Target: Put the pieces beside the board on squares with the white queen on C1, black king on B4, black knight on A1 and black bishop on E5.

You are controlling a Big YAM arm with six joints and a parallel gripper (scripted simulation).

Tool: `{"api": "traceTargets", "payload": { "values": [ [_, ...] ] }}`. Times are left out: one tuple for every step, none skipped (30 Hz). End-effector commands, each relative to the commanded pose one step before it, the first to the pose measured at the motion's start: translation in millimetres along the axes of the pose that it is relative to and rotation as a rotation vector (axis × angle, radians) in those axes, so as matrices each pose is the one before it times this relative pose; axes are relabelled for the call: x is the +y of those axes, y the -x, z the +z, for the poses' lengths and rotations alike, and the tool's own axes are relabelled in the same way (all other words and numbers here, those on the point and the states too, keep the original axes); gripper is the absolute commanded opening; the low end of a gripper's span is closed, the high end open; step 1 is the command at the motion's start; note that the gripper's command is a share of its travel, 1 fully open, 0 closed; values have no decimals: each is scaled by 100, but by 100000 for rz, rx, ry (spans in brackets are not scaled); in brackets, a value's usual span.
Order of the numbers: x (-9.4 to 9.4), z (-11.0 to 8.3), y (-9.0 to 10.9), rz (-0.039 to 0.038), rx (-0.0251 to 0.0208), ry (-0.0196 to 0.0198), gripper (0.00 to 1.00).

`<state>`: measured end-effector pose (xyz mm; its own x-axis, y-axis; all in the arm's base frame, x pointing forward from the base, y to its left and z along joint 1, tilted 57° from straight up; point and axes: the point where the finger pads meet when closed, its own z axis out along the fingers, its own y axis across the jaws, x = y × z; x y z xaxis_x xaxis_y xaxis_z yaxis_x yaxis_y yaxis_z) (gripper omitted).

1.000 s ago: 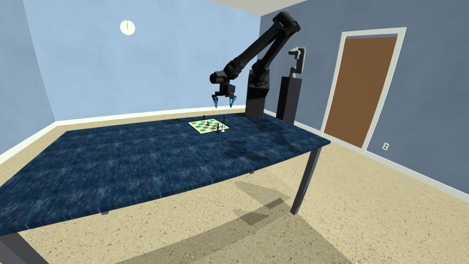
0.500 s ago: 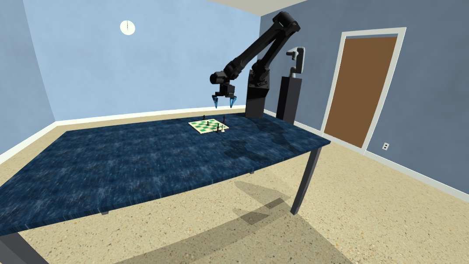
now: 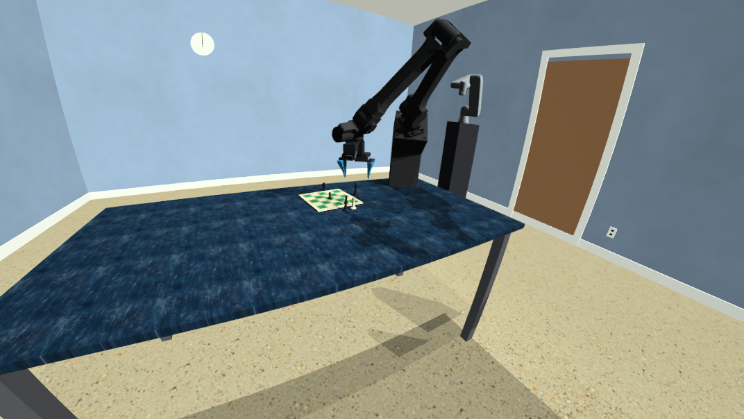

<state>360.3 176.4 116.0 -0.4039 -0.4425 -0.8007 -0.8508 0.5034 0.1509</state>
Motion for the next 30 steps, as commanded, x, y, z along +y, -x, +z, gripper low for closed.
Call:
{"api": "traceTargets", "payload": {
  "values": [
    [-388, 395, 1409, 22609, -3435, -2435, 100],
    [0, 0, 0, 0, 0, 0, 100],
    [241, -217, 610, 11982, -1006, 82, 100],
    [0, 202, 0, 4585, 197, 220, 100],
    [-334, 605, -561, 5009, 1026, 103, 100],
    [-189, 393, -297, 4646, 424, 25, 100],
    [0, 152, -6, 4364, -118, -16, 100],
    [37, 94, 40, 4342, -184, -33, 100],
    [443, -323, 508, 4359, -946, 172, 100],
    [194, -90, 198, 4622, -447, 131, 100],
    [1, 68, -3, 4796, -136, 16, 100],
    [1, 49, -2, 4733, -286, -19, 100],
    [-71, 89, -58, 4631, -320, -104, 100],
    [-66, 68, -49, 4480, -501, -163, 100],
    [-26, 26, -18, 4421, -713, -177, 100],
    [-3, 3, -2, 4330, -886, -145, 100],
    [1, -1, 1, 1398, -311, -34, 40],
    [0, 0, 0, 0, 0, 0, 40],
    [0, 0, 0, 0, 0, 0, 40],
    [3, -2, 2, -8, -8, 5, 40],
    [0, 0, 0, 0, 0, 0, 40],
    [-1, 0, 0, 2, 2, -1, 40],
    [-1, 1, -1, 3, 3, -2, 40],
    [-169, -121, 155, 333, -456, -238, 40],
    [-103, -73, 94, 203, -275, -145, 40],
    [-5, -3, 3, 14, -4, 4, 40],
    [15, 1, -11, 1, 59, 91, 40],
    [25, -1, 37, -47, -46, 34, 40],
    [41, -3, 62, -80, -82, 54, 40],
    [2, 0, 2, -3, -1, 6, 40]
  ]
}}
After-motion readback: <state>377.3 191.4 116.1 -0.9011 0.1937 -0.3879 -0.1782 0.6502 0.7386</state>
